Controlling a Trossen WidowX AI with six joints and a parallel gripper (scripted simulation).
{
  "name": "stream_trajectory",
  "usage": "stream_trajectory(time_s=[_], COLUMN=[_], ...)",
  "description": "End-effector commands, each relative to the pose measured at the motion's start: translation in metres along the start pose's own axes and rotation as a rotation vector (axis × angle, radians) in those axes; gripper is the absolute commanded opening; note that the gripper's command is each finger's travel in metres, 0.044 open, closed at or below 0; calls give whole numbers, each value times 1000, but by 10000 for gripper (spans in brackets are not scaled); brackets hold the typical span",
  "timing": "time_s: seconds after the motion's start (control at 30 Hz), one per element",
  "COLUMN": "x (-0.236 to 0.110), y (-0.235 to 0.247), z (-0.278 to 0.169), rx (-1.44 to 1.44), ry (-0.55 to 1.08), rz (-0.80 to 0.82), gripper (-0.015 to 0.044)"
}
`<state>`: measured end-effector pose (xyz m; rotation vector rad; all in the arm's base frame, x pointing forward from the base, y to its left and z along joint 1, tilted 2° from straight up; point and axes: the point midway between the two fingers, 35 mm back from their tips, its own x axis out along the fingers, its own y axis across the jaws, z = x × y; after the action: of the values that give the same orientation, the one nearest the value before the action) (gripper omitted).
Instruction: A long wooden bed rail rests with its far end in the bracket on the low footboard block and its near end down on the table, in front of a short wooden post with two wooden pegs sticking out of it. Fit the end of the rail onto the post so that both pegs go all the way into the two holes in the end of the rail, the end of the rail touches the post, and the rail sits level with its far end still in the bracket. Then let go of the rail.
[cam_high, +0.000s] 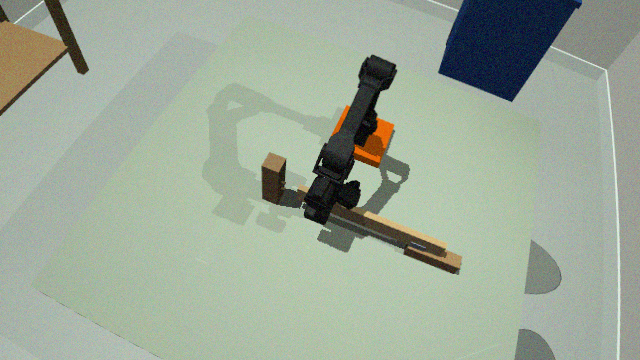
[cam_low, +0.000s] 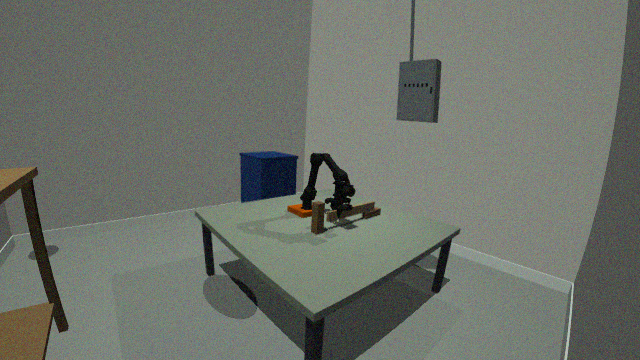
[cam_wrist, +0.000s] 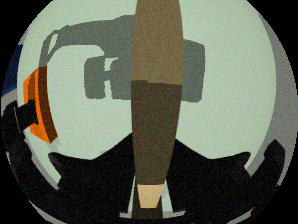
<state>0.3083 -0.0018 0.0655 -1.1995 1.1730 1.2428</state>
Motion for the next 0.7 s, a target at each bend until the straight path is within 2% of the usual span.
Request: stream_trajectory(time_s=[0.0,0.67], x=[-5,0], y=[-3,-1], z=[1,1], rx=[-3,-3], ry=[-5,-5], rz=[-16,-16], gripper=[0,0])
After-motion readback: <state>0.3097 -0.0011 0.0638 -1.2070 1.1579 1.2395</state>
